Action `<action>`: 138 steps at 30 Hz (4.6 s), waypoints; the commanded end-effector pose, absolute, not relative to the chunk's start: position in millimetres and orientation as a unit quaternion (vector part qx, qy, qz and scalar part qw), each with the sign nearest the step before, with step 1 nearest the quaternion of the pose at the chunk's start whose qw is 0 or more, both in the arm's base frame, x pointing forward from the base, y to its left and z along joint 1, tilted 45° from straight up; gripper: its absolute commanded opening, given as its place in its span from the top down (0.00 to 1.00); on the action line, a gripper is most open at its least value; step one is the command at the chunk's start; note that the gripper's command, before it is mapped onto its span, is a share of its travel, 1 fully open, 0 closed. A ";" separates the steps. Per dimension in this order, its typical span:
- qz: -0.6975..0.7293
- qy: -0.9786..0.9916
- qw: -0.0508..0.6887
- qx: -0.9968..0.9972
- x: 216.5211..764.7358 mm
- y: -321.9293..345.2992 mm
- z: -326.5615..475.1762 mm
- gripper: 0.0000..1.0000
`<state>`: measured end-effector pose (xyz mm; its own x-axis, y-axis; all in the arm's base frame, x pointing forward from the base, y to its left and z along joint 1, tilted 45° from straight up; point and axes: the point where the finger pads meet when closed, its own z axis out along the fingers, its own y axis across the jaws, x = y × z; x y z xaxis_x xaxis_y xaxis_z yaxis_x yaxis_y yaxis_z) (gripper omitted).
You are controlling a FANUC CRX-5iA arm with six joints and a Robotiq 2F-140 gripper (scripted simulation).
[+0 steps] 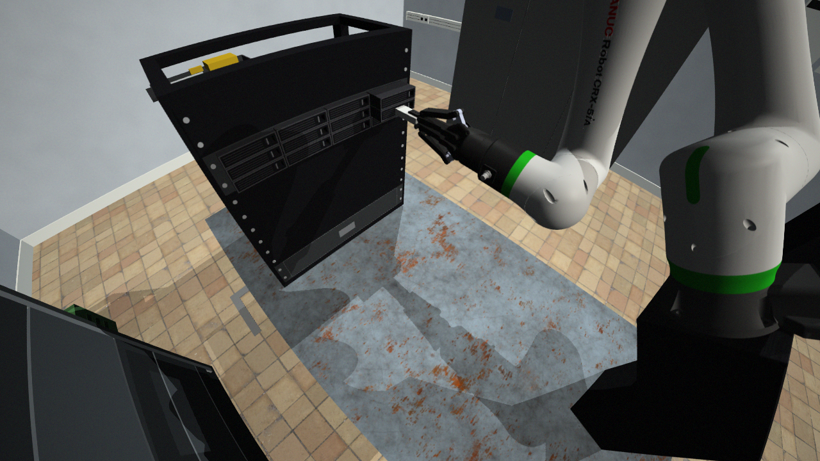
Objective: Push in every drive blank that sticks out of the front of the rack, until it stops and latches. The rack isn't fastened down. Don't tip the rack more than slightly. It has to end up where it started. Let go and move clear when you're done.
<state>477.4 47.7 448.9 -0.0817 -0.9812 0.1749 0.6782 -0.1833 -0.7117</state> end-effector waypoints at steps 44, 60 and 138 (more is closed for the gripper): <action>-0.698 0.233 0.595 -0.324 495.5 49.3 466.4 0.90; -0.698 0.233 0.595 -0.324 497.7 49.5 468.4 0.90; -0.698 0.233 0.595 -0.324 504.8 50.1 475.1 0.90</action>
<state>505.1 50.0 474.7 -0.0817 -0.9812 0.1750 0.6780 -0.1834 -0.7118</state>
